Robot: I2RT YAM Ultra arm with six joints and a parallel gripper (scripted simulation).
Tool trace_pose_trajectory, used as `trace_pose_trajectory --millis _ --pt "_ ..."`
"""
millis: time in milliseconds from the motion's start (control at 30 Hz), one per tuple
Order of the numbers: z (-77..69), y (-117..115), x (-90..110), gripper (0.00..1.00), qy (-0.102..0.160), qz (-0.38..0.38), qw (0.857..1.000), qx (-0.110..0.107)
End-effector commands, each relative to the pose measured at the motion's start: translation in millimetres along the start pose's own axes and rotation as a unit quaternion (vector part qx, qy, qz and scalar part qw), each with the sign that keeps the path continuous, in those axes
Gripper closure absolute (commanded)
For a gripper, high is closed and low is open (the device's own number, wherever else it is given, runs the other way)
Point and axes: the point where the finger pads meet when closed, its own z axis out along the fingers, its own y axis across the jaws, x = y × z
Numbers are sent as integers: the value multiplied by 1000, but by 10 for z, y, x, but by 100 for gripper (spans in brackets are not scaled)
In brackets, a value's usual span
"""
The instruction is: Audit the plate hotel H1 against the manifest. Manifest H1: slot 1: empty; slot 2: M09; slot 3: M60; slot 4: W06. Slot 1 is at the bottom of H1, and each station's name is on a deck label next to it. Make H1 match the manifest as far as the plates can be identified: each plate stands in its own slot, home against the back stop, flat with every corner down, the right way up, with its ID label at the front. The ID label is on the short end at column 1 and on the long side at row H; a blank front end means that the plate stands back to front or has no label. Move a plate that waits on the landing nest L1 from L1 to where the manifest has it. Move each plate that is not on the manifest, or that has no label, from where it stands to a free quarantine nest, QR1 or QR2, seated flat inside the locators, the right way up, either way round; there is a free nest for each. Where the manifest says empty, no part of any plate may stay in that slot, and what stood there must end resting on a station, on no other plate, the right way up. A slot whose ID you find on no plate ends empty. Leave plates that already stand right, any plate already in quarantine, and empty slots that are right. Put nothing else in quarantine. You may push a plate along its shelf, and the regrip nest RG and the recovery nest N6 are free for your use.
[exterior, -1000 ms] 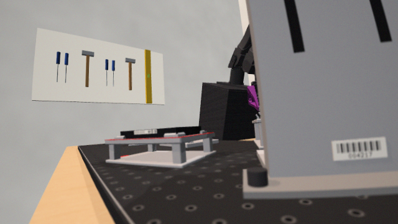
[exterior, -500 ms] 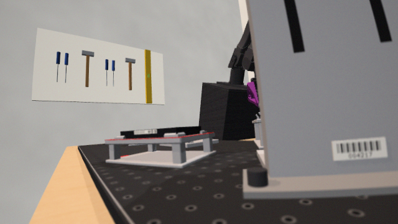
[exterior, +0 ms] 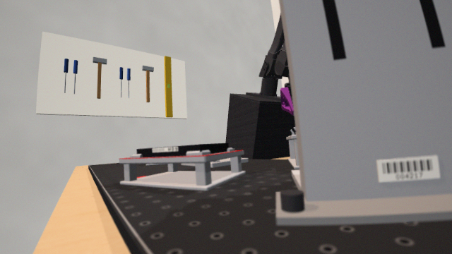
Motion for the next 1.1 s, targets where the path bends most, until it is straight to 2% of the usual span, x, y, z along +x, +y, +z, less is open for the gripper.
trace_pose_trajectory --millis 0,1067 --pt "-16 -28 28 14 9 -4 1000 6" --pt "-206 -21 -176 14 8 -4 1000 5"
